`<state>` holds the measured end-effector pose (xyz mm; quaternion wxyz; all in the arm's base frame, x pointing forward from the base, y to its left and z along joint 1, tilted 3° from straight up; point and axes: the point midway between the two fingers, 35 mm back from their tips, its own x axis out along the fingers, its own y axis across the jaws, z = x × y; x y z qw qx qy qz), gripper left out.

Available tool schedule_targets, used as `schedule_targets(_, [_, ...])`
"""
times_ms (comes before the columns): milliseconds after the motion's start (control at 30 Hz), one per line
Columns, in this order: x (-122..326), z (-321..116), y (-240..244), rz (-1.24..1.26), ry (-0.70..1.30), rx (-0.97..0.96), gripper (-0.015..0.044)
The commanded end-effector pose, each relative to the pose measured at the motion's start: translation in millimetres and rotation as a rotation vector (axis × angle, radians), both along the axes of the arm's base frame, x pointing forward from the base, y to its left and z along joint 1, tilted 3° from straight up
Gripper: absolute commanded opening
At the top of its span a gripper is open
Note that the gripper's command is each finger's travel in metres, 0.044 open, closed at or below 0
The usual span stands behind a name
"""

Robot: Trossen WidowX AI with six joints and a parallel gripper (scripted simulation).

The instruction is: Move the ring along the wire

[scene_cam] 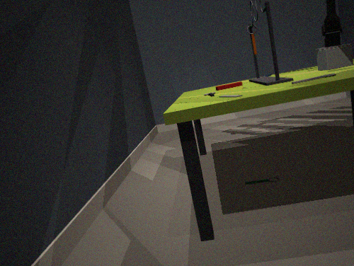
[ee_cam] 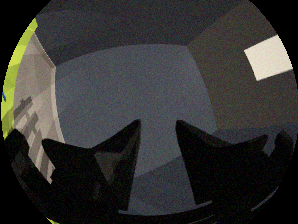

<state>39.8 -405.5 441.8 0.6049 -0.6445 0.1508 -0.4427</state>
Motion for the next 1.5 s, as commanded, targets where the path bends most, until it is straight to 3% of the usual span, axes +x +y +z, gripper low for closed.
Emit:
schedule_targets(0, [38.0,-61.6,-15.5,0.159,-0.043,0.163,0.0160])
schedule_targets(433, [154.2,-238.0,14.2,0.594,-0.138,0.687,0.0160])
schedule_targets(667, [201.4,-325.1,76.4,0.805,-0.163,1.024,0.0160])
schedule_targets(900, [222.1,-395.5,170.2,0.976,-0.166,1.392,0.0160])
schedule_targets(1033, [221.9,-419.2,220.4,1.041,-0.155,1.582,0.0160])
schedule_targets(1467, [236.9,-409.9,223.1,1.043,-0.150,1.595,0.0160])
